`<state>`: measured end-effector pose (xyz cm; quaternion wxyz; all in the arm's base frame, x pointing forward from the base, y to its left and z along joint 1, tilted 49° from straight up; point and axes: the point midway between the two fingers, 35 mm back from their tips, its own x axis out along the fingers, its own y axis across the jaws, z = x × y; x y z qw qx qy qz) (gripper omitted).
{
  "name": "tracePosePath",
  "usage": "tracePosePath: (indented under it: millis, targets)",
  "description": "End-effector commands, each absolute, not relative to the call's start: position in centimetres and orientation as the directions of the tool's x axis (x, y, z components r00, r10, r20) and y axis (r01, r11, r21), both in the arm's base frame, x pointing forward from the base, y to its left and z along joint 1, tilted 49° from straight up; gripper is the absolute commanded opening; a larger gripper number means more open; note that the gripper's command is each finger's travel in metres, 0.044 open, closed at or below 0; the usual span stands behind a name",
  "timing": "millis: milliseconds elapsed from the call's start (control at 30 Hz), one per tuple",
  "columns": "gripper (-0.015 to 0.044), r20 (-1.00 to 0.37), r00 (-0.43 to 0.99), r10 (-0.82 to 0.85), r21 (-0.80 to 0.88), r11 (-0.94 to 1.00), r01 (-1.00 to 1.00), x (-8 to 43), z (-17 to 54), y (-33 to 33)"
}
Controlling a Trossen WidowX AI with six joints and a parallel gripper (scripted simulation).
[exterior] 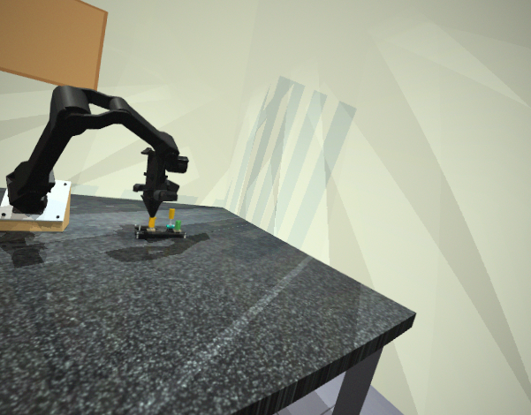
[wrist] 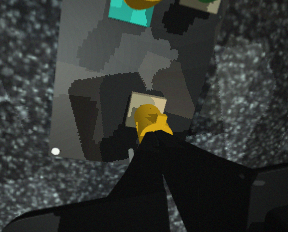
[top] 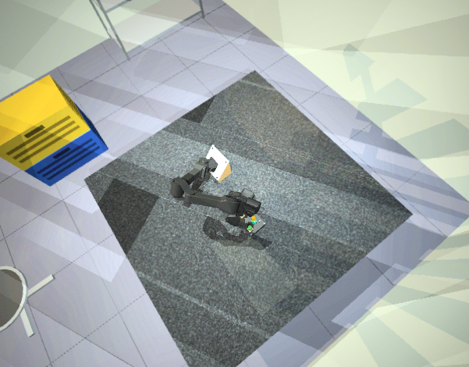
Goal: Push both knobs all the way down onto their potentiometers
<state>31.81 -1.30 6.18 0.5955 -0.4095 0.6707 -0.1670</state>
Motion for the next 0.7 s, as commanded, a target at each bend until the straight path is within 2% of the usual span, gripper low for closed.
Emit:
tracePosePath:
  millis: [0,667]
  targets:
    - [0.0,-0.658,0.026,-0.752,-0.716,0.615,-0.331,32.01,5.63,-2.45]
    - [0.0,-0.659,0.026,-0.752,-0.715,0.616,-0.331,32.02,6.22,-1.74]
